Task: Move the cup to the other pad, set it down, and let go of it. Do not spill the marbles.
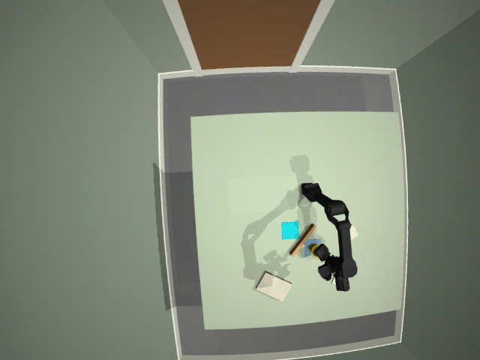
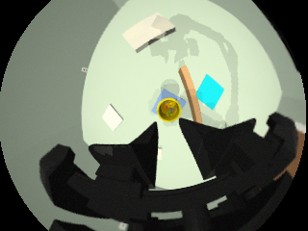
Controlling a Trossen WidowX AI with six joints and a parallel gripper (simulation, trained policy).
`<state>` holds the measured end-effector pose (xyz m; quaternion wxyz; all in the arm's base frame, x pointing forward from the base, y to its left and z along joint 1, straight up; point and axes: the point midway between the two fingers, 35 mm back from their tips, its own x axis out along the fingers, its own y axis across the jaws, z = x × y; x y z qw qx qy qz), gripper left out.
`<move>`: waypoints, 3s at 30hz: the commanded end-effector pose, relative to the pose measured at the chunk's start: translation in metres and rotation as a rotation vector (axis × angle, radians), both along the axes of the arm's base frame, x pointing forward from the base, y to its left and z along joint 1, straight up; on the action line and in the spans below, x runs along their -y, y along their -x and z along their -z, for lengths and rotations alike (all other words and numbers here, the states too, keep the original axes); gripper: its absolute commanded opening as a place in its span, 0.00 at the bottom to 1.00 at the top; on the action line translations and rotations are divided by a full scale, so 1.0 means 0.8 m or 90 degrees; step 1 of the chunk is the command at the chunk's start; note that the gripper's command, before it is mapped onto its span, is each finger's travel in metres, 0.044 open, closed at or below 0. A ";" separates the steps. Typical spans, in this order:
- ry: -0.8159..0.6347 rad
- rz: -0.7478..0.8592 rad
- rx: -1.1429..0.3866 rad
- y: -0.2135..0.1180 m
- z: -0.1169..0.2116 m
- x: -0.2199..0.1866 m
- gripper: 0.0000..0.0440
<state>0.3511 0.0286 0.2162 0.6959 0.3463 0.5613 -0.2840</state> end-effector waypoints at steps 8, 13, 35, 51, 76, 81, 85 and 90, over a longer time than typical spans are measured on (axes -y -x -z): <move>0.027 0.021 -0.100 0.012 0.041 0.008 0.36; 0.037 0.033 -0.131 0.016 0.060 0.011 0.38; 0.062 0.056 -0.205 0.024 0.155 0.020 0.42; 0.070 -0.001 -0.213 0.032 0.190 0.025 0.00; 0.043 0.073 -0.169 0.061 0.116 0.062 0.01; 0.039 0.097 -0.154 0.065 0.107 0.075 0.00; 0.036 0.116 -0.142 0.069 0.103 0.086 0.00; 0.034 0.139 -0.127 0.074 0.100 0.100 0.00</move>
